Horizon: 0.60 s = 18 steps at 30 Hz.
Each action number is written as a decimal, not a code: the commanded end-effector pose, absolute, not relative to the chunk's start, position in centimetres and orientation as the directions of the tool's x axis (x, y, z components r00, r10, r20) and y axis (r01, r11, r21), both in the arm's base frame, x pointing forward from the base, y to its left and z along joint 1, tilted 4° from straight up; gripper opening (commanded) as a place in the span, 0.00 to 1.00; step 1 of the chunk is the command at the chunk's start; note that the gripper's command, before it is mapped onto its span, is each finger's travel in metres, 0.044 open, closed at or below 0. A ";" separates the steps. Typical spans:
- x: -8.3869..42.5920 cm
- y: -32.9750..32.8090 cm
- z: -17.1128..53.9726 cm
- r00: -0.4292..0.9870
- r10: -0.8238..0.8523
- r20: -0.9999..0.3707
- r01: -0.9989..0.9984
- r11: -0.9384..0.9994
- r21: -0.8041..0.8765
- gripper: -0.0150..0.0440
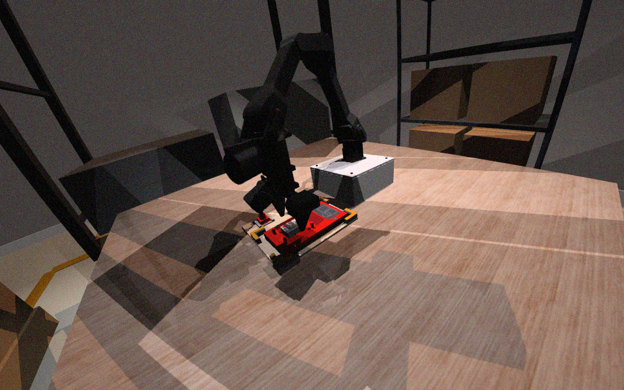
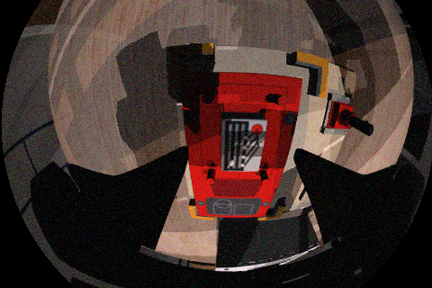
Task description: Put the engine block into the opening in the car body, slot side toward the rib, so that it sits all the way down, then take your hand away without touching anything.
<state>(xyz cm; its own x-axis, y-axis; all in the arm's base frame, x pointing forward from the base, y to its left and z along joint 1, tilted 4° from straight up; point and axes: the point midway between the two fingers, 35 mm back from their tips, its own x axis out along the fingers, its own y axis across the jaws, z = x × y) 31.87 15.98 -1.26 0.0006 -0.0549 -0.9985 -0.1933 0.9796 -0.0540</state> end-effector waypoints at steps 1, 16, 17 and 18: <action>32.0 16.1 -0.5 0.007 -0.049 -0.999 -0.195 0.979 -0.050 1.00; 32.0 16.1 -0.5 0.007 -0.049 -0.999 -0.195 0.979 -0.050 0.56; 32.0 16.1 -0.5 0.007 -0.049 -0.999 -0.195 0.979 -0.050 0.51; 32.0 16.1 -0.5 0.007 -0.049 -0.999 -0.195 0.979 -0.050 0.47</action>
